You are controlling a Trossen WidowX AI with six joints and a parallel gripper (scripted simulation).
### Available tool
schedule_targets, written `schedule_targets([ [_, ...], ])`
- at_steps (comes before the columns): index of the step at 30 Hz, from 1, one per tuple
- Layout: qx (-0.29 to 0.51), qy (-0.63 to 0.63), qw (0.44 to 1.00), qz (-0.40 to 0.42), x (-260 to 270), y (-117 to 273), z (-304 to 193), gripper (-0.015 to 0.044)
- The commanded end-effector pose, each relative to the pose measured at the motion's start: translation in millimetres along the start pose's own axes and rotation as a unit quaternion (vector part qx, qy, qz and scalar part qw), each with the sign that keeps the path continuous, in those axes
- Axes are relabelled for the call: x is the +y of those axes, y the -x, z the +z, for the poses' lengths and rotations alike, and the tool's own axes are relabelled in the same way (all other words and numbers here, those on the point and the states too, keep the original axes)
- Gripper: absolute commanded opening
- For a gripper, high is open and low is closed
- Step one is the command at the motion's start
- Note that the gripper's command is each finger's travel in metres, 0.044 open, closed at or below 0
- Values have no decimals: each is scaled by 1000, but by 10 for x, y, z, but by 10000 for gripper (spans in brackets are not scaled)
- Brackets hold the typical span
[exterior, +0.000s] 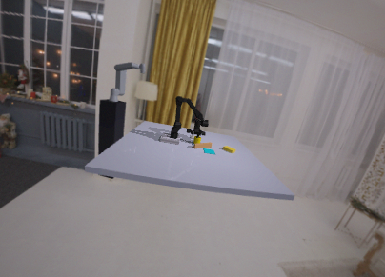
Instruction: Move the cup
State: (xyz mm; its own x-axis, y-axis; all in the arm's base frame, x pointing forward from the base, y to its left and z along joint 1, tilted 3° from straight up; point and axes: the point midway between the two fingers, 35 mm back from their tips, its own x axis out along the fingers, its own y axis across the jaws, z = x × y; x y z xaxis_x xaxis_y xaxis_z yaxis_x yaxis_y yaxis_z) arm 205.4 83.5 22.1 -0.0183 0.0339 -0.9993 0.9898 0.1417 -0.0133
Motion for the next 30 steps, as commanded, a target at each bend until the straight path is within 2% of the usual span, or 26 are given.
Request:
schedule_targets([
  [1, 0, 0, 1000, 0, 1, 1, 0, 107],
  [16, 0, 0, 1000, 0, 1, 1, 0, 0],
  [30, 0, -1, 1000, -1, 31, 361, -4, 0],
])
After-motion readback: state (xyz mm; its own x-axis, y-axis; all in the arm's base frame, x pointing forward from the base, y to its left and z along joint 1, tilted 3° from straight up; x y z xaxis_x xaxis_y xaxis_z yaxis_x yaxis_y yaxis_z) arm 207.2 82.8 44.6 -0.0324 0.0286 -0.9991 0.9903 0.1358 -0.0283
